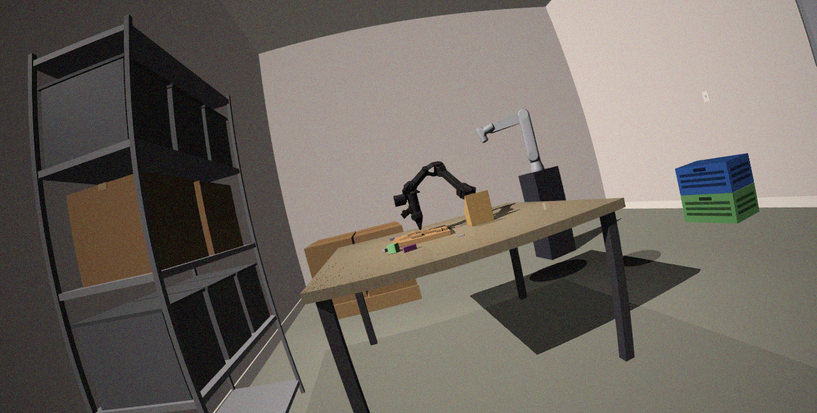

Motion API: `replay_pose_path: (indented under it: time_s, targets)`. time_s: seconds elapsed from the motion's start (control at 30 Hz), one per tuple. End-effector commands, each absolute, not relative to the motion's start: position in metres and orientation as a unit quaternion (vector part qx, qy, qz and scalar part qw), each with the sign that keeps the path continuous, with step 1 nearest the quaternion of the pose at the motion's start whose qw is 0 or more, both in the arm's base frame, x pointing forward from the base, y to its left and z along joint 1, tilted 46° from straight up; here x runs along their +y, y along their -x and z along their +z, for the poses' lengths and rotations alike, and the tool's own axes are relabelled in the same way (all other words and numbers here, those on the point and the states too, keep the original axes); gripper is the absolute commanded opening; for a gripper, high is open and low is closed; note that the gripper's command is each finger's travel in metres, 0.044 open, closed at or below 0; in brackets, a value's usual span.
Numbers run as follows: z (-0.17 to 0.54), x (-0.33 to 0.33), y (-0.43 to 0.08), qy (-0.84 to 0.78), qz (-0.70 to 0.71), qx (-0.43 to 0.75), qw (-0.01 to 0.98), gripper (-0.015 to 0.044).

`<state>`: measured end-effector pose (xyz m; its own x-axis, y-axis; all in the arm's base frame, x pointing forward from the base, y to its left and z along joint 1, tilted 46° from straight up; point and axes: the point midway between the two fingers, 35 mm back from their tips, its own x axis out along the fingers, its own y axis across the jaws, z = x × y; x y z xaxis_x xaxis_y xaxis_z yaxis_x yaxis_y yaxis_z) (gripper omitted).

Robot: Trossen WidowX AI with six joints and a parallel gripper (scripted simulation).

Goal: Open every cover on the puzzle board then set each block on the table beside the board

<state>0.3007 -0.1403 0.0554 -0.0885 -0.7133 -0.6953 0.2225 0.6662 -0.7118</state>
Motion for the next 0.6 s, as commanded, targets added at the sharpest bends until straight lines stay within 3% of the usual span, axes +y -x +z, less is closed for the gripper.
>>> replay_pose_path:
  time_s: [0.0, 0.57]
  targets:
    - [0.0523, -0.1439, -0.2992, 0.194, -0.361, 0.645, 0.646, 0.0000]
    - [0.0484, -0.1510, -0.3039, 0.194, -0.361, 0.644, 0.645, 0.0000]
